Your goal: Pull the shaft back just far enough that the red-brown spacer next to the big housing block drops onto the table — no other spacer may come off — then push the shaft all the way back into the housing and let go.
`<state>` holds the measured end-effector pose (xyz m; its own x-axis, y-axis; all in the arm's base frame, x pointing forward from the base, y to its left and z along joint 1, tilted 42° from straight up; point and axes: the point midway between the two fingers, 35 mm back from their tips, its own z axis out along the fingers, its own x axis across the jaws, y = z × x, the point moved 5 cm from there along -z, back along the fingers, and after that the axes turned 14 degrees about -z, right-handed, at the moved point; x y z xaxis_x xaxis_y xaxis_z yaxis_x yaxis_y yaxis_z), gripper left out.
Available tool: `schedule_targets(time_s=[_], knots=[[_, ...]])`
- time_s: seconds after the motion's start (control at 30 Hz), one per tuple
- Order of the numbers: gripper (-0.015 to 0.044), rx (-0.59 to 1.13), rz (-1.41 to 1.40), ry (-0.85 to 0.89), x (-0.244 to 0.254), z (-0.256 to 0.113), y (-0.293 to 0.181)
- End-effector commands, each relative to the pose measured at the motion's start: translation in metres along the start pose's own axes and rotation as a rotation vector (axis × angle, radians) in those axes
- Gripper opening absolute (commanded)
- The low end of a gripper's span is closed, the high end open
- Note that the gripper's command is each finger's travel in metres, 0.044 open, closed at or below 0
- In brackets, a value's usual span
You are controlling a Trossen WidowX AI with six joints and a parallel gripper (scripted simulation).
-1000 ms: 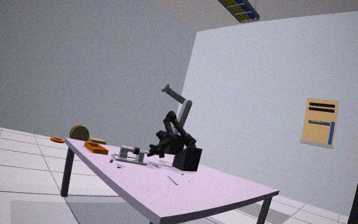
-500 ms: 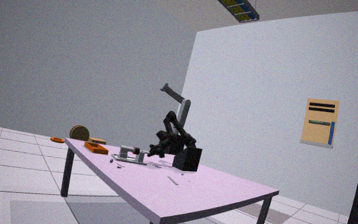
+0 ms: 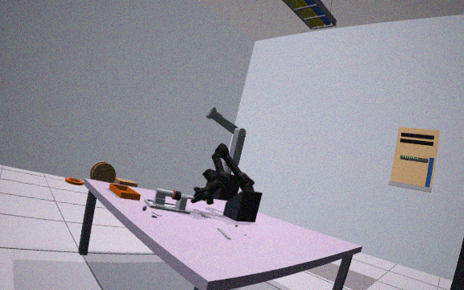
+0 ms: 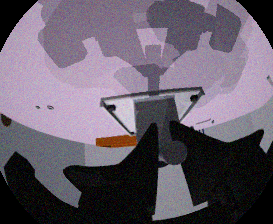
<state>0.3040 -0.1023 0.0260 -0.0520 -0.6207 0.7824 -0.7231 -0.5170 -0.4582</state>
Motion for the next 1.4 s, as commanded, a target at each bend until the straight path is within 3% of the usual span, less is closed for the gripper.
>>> schedule_targets(time_s=[0.0,1.37], knots=[[0.0,-0.002,-0.004,0.002,0.0001,-0.001,0.0009],[0.0,-0.002,-0.004,0.002,-0.0005,-0.0034,0.0033]])
